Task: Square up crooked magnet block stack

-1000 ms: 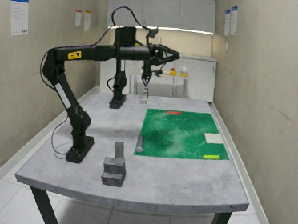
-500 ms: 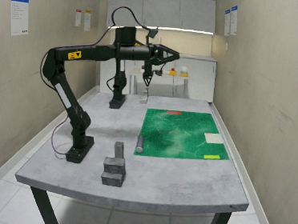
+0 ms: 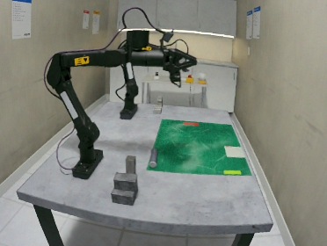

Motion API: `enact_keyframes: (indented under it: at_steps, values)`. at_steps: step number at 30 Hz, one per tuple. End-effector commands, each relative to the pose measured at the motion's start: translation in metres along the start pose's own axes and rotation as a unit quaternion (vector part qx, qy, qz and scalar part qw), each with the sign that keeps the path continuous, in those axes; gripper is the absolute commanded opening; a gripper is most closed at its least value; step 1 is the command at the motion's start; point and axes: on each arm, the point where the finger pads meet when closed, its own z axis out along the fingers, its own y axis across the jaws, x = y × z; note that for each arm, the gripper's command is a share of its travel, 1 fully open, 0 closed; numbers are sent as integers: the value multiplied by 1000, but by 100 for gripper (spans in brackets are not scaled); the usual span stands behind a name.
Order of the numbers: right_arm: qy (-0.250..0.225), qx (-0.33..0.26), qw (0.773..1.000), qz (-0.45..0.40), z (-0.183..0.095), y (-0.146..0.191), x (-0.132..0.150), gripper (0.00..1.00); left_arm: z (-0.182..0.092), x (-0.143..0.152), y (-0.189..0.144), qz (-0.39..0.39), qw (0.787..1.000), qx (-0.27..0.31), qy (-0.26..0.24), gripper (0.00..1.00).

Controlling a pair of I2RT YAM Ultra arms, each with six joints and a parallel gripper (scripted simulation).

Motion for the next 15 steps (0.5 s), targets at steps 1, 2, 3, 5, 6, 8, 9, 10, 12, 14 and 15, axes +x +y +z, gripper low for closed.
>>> enact_keyframes:
  at_steps: [1,2,3,5,6,8,9,10,12,14,15]
  values:
    - [0,0,1000,-4,-8,-2,2,100,-20,-55,1,-36,992,-46,-111,80]
    - [-10,0,1000,-4,-10,-2,-7,100,-26,-65,-3,-38,989,-46,-132,80]
    - [0,0,1000,-4,-4,-3,0,100,-33,-76,-7,-41,986,-45,-153,80]
    - [-10,-2,1000,-3,-4,-1,-3,100,-47,-96,-15,-48,979,-44,-195,80]
    - [-10,-2,1000,-3,-4,-1,-3,100,-47,-96,-15,-48,979,-44,-195,80]
    - [-2,-4,1000,-2,-3,1,-2,100,-58,-111,-17,-52,973,-42,-221,80]
    - [12,-3,1000,-3,-3,0,11,100,-62,-114,-23,-54,970,-39,-233,80]
    - [5,-3,1000,-3,-4,0,5,100,-76,-127,-26,-58,963,-37,-261,80]
    - [-7,-3,1000,-3,-8,0,-5,100,-114,-158,-31,-66,942,-29,-327,80]
    - [-4,-3,1000,-3,-9,-1,-2,100,-135,-172,-41,-75,928,-15,-366,80]
    - [3,-3,1000,-2,-8,-1,5,100,-144,-178,-46,-79,920,-7,-384,80]
